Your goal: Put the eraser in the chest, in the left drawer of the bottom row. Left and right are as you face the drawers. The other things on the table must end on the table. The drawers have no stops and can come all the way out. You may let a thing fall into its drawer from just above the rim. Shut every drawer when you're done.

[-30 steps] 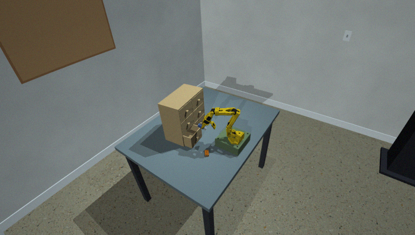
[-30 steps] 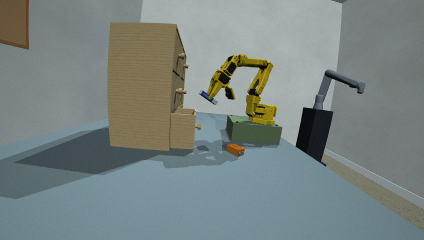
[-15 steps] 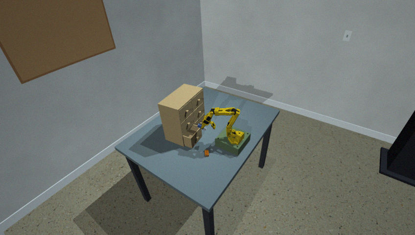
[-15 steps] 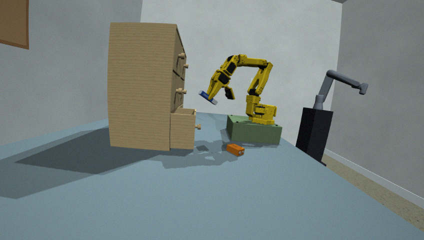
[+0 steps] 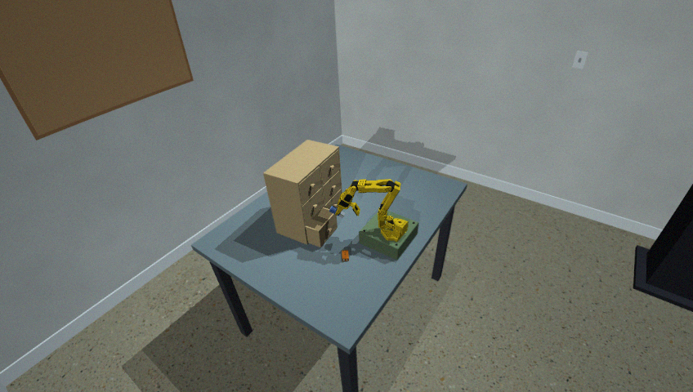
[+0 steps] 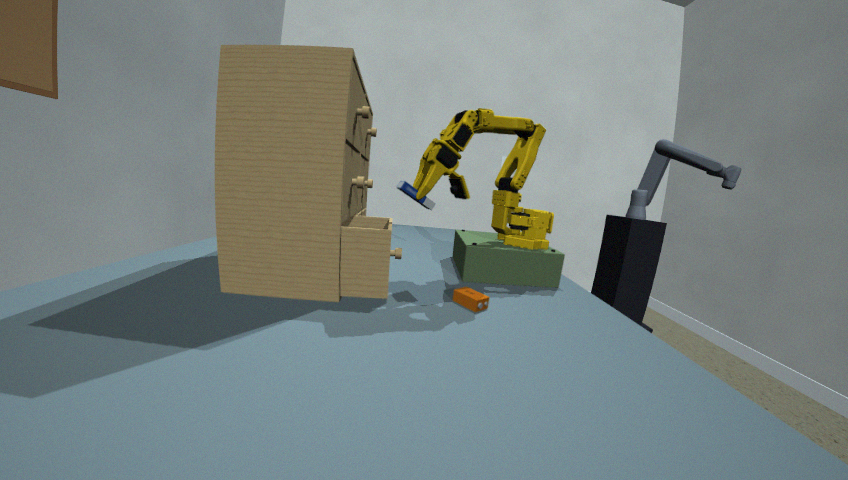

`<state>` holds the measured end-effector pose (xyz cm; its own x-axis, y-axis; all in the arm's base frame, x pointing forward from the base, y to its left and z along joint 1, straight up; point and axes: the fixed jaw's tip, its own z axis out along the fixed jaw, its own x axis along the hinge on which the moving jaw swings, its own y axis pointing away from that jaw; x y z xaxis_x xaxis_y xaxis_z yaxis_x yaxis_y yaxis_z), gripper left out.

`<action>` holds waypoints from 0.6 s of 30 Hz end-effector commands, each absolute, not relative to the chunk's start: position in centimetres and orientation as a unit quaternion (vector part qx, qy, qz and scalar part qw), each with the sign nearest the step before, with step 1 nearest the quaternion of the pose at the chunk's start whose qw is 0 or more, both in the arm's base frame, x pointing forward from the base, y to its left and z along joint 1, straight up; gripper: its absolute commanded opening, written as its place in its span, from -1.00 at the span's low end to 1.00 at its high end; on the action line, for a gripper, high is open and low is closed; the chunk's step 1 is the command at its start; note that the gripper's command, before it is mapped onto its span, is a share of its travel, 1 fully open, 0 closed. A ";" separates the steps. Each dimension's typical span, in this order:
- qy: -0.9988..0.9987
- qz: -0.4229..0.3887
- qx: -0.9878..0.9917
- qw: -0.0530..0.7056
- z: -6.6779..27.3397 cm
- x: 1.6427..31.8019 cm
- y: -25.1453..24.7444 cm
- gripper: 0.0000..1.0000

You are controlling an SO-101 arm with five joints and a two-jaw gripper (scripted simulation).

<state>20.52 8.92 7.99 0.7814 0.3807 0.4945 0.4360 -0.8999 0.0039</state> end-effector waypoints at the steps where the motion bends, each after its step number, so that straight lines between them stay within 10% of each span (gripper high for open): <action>1: -0.224 -0.253 -0.939 0.057 8.1 20.7 9.2 -1.00; 18: -0.220 -0.253 -0.940 0.056 8.1 20.5 8.9 -1.00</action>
<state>20.52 8.92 7.99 0.7814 0.3807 0.4945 0.4360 -0.8999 0.0039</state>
